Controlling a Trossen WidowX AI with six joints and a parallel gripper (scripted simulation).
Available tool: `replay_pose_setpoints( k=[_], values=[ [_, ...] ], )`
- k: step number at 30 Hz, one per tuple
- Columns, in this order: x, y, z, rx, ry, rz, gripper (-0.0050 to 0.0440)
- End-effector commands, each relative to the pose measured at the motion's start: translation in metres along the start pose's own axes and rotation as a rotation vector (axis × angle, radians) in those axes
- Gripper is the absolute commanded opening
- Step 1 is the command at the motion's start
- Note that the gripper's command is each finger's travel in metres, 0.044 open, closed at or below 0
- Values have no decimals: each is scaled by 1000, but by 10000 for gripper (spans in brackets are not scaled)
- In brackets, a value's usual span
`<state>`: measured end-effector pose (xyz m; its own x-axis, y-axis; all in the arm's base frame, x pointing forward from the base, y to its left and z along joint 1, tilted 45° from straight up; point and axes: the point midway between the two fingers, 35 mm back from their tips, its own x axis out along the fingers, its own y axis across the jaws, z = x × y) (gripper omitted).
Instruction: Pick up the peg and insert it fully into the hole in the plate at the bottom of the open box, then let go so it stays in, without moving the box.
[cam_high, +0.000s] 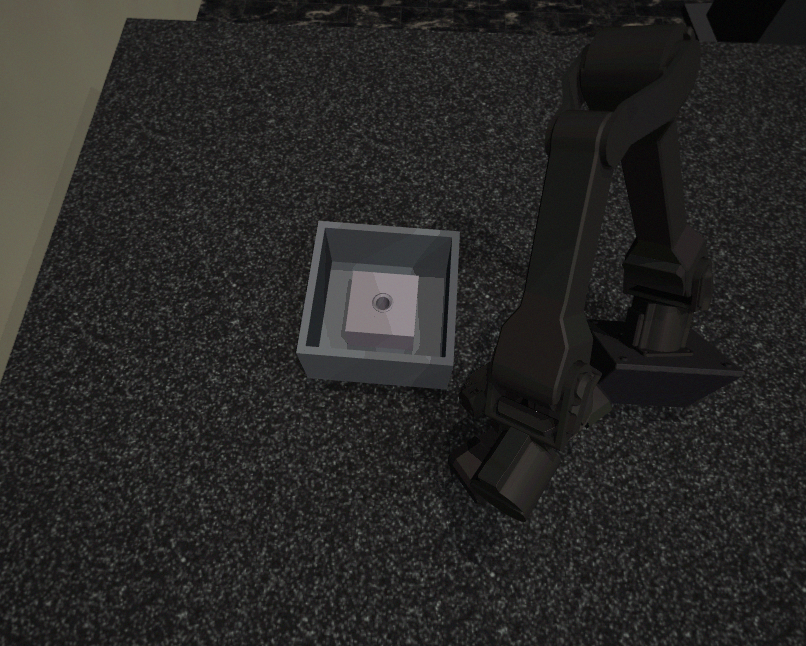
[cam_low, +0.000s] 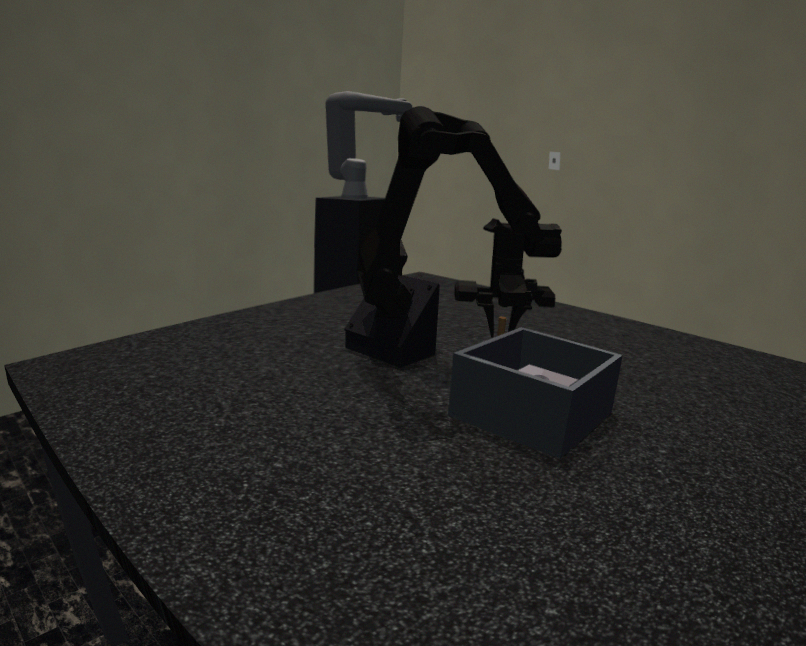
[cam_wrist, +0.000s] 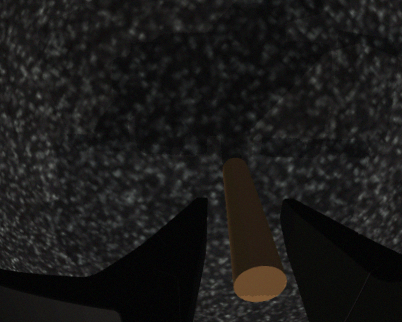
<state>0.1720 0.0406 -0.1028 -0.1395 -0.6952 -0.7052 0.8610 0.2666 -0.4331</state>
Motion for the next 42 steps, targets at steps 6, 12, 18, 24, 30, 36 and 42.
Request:
replay_pose_setpoints(
  k=[6,12,18,24,30,36,42],
  values=[
    [0,0,0,-3,-2,0,88],
    [0,0,0,-3,-2,0,48],
    [0,0,0,-3,-2,0,21],
    [-6,2,0,-3,-1,1,0],
    [-25,4,-1,-4,0,2,0],
    [-38,6,-1,-4,0,2,0],
    [-58,7,-1,-4,0,2,0]
  ],
)
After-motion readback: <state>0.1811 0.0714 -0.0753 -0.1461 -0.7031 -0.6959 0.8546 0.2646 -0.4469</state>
